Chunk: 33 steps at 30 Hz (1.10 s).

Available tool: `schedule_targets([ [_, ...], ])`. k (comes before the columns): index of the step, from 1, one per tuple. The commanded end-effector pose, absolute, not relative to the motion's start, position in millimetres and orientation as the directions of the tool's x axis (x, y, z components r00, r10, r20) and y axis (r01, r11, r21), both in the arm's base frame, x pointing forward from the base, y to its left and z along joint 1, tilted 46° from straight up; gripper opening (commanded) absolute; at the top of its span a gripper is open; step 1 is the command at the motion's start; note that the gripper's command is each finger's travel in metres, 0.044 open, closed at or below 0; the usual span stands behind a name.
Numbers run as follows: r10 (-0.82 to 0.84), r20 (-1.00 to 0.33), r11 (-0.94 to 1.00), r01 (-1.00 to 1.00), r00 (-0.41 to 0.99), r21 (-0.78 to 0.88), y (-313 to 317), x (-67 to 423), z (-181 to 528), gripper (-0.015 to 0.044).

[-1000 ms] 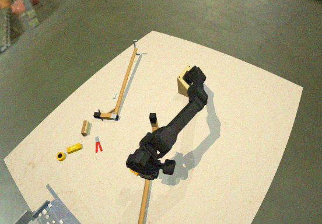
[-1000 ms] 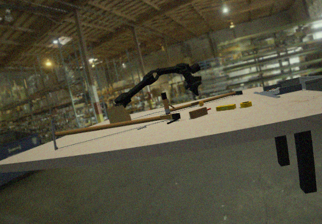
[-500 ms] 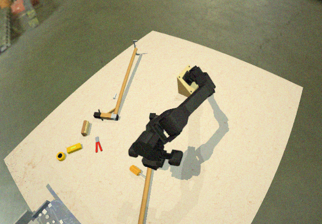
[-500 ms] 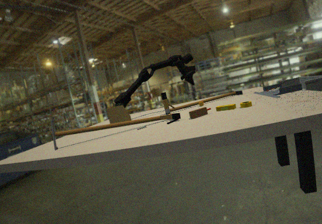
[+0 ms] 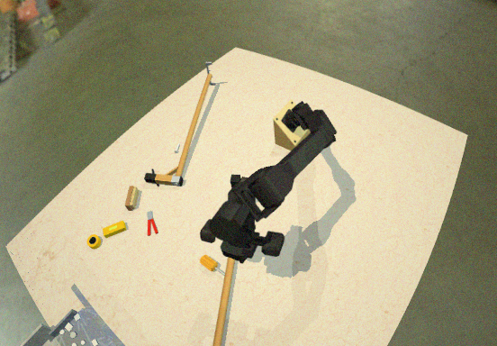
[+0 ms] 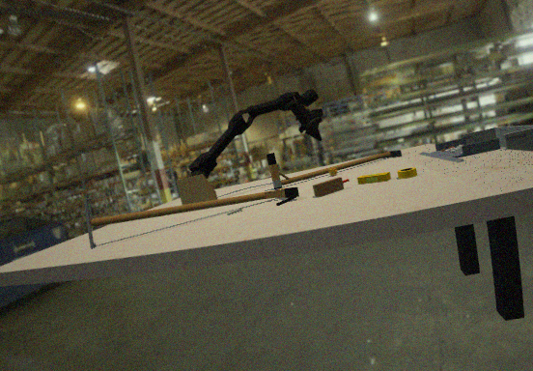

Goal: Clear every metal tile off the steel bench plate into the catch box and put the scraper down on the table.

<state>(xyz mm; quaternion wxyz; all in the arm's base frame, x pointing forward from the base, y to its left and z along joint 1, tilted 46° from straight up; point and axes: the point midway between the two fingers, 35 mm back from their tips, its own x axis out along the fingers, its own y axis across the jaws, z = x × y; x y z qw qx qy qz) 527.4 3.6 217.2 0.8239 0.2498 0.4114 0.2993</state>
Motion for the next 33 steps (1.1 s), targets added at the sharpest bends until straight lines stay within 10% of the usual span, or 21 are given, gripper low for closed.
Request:
schedule_targets([
  [1, 0.696, -0.53, 0.699, -0.285, 0.484, 0.656, 8.2, 530.1, 211.9, 0.0],
  [33, 0.696, -0.53, 0.699, -0.285, 0.485, 0.656, 60.1, 544.0, 160.7, 0.0],
])
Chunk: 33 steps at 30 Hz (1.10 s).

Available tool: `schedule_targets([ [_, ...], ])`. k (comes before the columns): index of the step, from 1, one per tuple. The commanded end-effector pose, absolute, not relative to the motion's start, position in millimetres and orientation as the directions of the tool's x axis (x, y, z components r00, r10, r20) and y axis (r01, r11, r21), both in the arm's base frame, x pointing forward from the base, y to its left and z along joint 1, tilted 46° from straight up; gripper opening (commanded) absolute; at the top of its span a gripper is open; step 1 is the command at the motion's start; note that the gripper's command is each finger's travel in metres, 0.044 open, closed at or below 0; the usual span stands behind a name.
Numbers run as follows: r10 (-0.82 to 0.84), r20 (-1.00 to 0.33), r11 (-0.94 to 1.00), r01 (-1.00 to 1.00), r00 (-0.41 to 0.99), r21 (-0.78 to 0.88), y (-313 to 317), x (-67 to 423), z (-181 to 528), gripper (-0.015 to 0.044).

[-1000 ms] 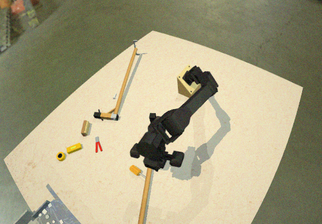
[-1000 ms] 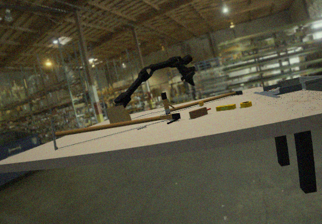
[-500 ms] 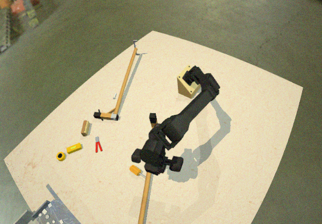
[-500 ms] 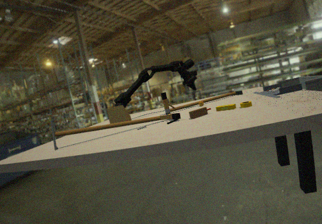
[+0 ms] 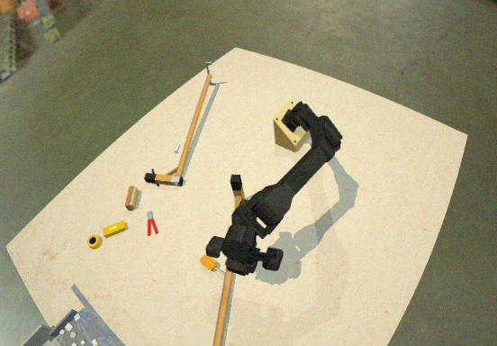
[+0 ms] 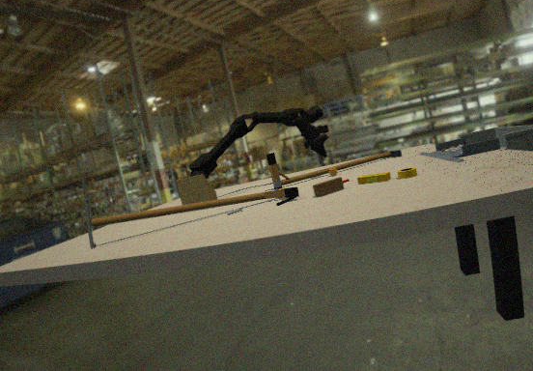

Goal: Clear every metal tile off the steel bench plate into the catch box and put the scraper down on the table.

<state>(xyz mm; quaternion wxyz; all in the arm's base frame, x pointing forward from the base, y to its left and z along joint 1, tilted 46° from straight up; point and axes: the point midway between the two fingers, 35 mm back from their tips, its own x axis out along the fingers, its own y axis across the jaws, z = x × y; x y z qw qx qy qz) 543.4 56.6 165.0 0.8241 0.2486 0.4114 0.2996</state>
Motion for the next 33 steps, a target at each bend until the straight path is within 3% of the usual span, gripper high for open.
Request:
schedule_targets([
  [1, 0.696, -0.53, 0.699, -0.285, 0.485, 0.656, 61.8, 544.1, 159.1, 0.0],
  [33, 0.7, -0.521, 0.692, -0.285, 0.489, 0.663, 99.6, 544.8, 119.7, 0.0],
])
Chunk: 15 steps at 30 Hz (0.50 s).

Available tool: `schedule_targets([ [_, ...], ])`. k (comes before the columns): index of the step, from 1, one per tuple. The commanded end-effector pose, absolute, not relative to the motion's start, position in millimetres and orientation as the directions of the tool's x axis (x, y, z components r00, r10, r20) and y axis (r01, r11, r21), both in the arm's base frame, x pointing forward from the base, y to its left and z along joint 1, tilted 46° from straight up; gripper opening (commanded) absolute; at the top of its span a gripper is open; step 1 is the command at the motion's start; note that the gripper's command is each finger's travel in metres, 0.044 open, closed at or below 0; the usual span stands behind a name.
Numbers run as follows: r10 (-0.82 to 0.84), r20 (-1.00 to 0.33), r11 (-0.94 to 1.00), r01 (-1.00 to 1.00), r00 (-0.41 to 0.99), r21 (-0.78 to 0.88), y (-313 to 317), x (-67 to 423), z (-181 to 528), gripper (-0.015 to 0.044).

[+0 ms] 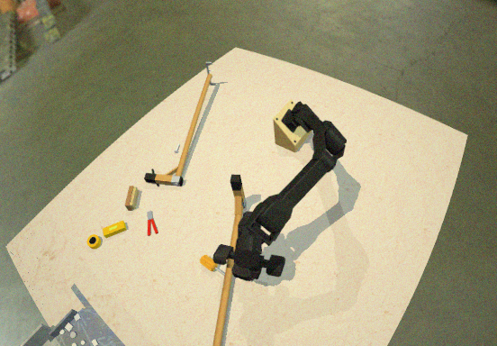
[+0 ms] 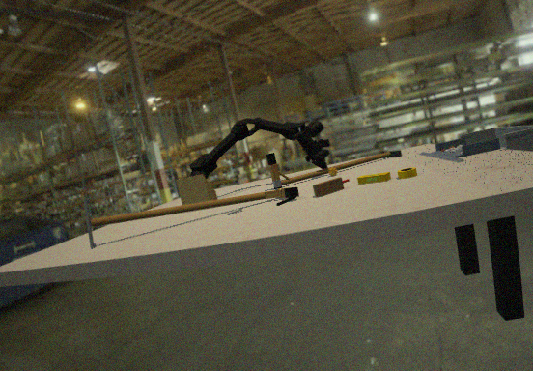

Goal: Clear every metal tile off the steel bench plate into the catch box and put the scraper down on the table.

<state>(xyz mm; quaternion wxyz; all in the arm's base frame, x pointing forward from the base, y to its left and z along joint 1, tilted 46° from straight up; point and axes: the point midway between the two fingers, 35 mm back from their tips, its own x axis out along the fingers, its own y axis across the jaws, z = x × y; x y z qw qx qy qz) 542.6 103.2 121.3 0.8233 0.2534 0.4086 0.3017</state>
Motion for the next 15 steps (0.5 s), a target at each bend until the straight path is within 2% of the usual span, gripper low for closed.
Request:
schedule_targets([
  [1, 0.7, -0.521, 0.693, -0.285, 0.489, 0.663, 99.0, 545.4, 119.1, 0.0],
  [15, 0.699, -0.522, 0.694, -0.286, 0.489, 0.661, 90.7, 552.5, 111.2, 0.0],
])
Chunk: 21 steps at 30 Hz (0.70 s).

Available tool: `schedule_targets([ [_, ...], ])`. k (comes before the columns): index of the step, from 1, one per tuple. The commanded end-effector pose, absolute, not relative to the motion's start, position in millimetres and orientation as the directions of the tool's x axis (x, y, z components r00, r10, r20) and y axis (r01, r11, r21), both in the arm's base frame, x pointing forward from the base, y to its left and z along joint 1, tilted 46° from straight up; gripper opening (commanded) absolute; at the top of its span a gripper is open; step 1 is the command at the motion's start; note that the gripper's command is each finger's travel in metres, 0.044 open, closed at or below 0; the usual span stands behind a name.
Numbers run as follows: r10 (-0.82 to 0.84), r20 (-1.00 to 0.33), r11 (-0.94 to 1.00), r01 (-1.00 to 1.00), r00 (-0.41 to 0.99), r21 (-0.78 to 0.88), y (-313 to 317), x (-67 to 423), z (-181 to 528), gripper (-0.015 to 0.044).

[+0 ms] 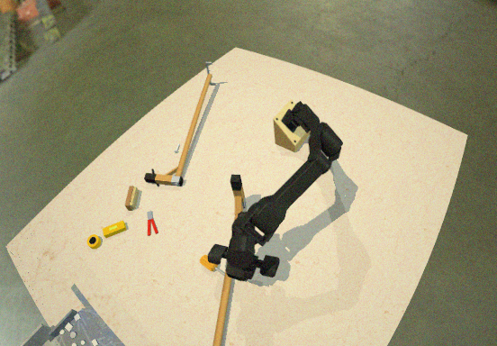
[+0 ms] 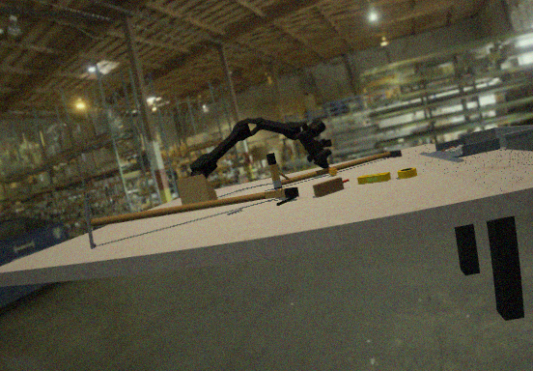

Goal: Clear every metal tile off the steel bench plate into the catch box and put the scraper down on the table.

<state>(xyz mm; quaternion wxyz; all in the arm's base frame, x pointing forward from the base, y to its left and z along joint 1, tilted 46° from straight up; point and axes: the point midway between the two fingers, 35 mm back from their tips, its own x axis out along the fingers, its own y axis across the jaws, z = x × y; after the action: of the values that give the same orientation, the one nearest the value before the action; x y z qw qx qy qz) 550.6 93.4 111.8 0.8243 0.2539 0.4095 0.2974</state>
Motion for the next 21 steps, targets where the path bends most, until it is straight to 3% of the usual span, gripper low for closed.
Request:
schedule_targets([
  [1, 0.699, -0.522, 0.694, -0.286, 0.489, 0.661, 90.1, 553.0, 110.7, 0.0],
  [21, 0.698, -0.523, 0.695, -0.286, 0.489, 0.66, 77.8, 562.5, 98.9, 0.0],
])
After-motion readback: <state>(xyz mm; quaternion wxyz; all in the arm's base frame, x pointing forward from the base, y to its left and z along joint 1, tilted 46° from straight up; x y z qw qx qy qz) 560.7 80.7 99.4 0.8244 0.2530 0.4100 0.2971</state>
